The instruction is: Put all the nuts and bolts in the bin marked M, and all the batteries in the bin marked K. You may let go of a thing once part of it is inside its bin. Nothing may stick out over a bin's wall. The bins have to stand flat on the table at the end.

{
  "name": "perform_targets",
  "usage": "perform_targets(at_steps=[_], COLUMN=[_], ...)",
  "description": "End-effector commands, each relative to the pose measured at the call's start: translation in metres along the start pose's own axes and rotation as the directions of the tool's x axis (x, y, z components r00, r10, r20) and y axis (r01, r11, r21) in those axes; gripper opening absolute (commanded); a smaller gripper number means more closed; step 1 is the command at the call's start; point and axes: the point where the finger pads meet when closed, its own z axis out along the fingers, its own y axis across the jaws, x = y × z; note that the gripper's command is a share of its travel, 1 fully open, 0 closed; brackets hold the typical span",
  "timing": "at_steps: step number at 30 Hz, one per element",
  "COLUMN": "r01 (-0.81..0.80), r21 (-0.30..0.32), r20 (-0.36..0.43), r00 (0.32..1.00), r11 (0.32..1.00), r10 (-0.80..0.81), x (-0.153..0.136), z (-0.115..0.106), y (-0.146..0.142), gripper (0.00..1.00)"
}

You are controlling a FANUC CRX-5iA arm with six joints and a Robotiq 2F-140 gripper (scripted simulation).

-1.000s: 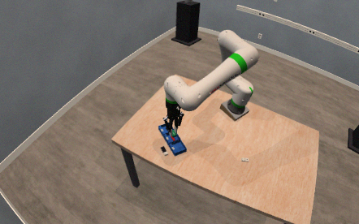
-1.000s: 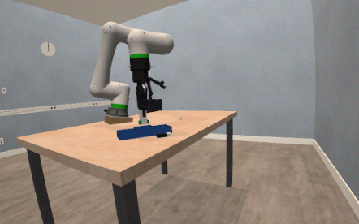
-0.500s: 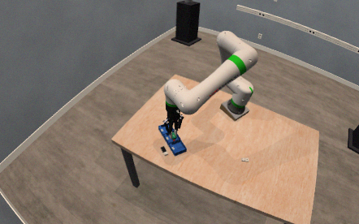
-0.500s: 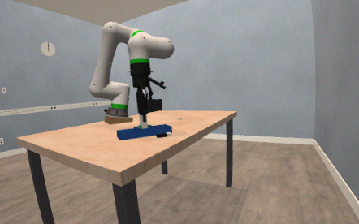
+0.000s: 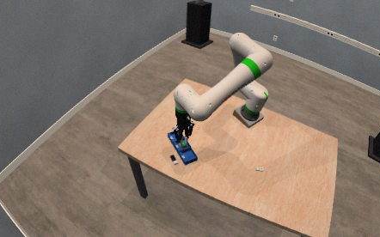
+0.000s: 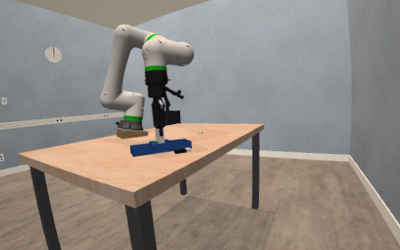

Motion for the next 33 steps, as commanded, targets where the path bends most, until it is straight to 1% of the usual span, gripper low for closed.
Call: perform_targets(at_steps=[1, 12, 33], r01=[0.0, 0.0, 0.0], r21=[0.0, 0.0, 0.0], r20=[0.0, 0.0, 0.0], r00=[1.0, 1.0, 1.0], r11=[1.0, 1.0, 1.0], r10=[0.0, 0.0, 0.0], x=[0.0, 0.0, 0.0], z=[0.0, 0.0, -0.026], y=[0.0, 0.0, 0.0], gripper=[0.28, 0.28, 0.28])
